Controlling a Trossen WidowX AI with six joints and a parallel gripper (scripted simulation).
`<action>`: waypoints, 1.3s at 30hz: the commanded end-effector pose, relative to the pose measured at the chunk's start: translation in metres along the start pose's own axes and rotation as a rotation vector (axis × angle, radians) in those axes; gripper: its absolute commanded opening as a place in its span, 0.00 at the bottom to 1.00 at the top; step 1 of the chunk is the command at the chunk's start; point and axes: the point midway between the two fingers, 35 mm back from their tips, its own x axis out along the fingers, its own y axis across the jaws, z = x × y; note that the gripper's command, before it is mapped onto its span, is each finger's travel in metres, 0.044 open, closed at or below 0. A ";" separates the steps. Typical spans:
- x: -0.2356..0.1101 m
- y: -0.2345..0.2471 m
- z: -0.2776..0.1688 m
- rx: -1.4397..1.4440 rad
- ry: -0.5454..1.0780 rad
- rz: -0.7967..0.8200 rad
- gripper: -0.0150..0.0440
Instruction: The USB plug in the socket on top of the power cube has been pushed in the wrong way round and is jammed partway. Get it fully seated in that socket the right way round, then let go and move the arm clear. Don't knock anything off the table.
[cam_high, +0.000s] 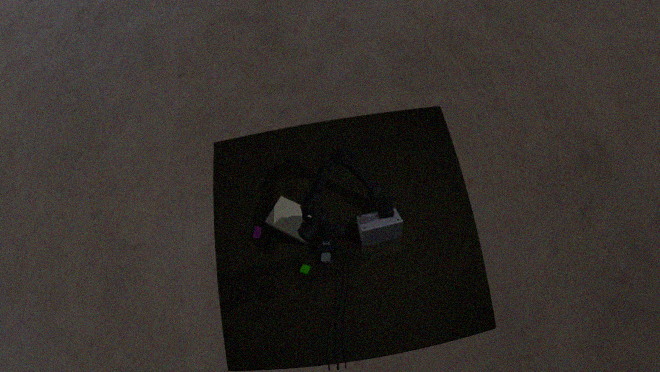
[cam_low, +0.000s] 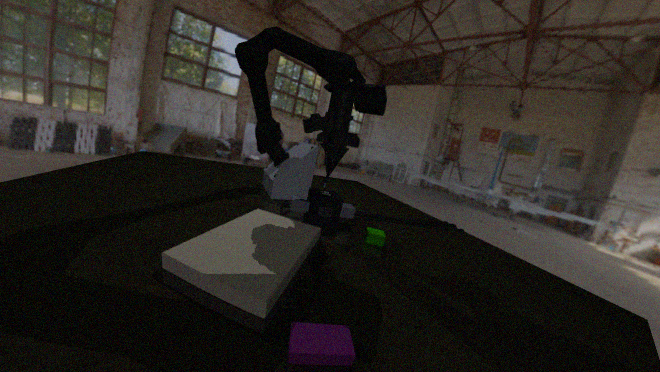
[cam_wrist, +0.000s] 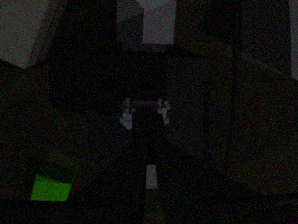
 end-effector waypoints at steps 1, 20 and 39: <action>0.000 -0.001 0.000 -0.001 0.008 -0.002 0.25; 0.003 -0.001 -0.001 0.001 0.029 -0.001 0.25; 0.005 -0.001 -0.002 0.003 0.050 -0.001 0.25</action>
